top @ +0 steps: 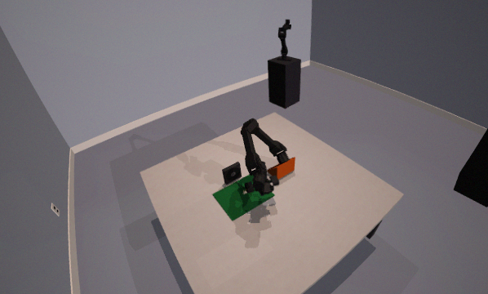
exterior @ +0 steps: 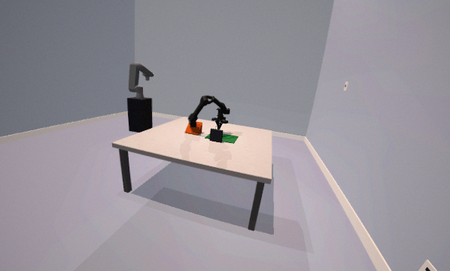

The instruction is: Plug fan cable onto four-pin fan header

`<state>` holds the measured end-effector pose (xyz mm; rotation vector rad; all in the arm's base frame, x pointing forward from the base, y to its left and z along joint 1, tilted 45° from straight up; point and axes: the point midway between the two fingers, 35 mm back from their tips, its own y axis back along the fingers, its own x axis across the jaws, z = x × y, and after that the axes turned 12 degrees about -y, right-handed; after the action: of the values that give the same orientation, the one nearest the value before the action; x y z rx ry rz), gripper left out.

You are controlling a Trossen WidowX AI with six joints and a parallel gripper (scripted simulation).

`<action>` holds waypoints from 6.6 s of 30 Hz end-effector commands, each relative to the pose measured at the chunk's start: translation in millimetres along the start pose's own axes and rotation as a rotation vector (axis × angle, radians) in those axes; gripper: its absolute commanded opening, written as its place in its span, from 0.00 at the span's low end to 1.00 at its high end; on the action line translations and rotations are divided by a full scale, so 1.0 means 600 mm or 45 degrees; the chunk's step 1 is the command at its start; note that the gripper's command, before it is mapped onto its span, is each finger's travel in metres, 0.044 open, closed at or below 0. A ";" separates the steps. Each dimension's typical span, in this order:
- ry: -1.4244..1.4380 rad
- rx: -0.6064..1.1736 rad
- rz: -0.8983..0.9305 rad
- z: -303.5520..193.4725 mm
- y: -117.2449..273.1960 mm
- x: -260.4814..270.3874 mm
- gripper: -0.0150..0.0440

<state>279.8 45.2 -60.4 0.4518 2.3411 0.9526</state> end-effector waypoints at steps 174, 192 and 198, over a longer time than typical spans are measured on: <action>-1.941 0.000 -0.015 -0.123 -0.071 -0.181 0.34; -1.938 0.003 -0.010 -0.122 0.020 -0.180 0.69; -1.939 0.000 -0.009 -0.092 0.027 -0.228 0.69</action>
<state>334.0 -37.8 34.1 0.7754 0.9398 0.3042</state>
